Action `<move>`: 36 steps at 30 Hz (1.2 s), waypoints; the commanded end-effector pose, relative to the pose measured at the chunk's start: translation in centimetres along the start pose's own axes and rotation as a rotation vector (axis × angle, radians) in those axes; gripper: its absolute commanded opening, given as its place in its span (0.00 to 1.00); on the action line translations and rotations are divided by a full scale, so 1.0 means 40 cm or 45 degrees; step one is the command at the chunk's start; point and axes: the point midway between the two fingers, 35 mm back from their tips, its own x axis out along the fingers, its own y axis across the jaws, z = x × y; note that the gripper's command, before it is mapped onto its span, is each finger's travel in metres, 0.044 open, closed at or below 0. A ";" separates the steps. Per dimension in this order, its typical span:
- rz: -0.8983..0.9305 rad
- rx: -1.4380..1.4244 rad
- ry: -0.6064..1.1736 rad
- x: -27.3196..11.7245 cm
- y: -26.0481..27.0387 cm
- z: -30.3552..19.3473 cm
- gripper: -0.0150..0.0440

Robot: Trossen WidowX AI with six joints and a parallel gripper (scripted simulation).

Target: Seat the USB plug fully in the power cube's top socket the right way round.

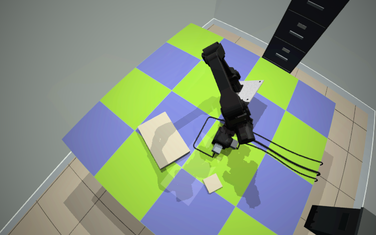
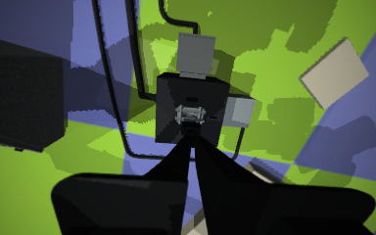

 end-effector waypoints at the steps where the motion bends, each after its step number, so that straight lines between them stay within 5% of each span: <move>1: -0.004 -0.008 0.003 0.002 -0.001 0.000 0.25; 36: -0.004 -0.012 0.003 0.013 -0.003 0.000 0.25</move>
